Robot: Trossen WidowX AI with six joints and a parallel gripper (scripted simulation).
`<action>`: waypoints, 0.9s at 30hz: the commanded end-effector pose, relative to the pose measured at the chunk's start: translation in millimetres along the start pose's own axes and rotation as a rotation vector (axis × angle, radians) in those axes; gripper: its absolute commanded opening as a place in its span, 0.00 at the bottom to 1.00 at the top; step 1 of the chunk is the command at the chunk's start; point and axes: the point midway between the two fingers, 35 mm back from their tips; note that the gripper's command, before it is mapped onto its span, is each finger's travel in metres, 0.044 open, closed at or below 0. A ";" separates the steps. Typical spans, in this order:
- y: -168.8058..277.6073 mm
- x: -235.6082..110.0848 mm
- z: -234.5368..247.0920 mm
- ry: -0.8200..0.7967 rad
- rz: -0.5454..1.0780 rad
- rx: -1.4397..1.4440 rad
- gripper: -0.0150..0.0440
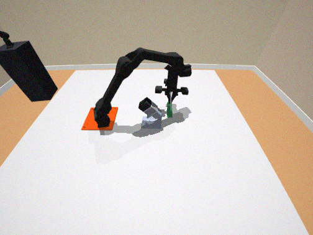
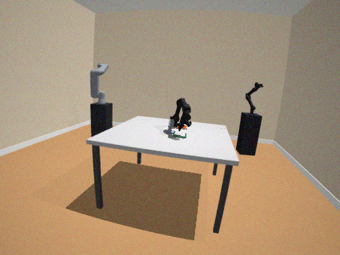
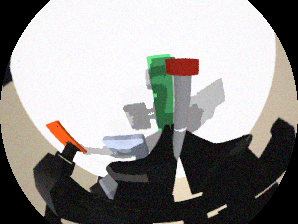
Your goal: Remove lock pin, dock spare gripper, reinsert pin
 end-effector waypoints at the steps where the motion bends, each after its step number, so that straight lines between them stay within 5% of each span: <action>1: 3.9 -13.0 -0.4 0.011 -0.001 0.000 0.25; 27: 5.1 -23.3 19.0 0.000 -0.002 -0.010 0.25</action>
Point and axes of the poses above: the point midway between the two fingers, 35 mm back from their tips, its own x axis out along the fingers, its own z axis across the jaws, y = z × x
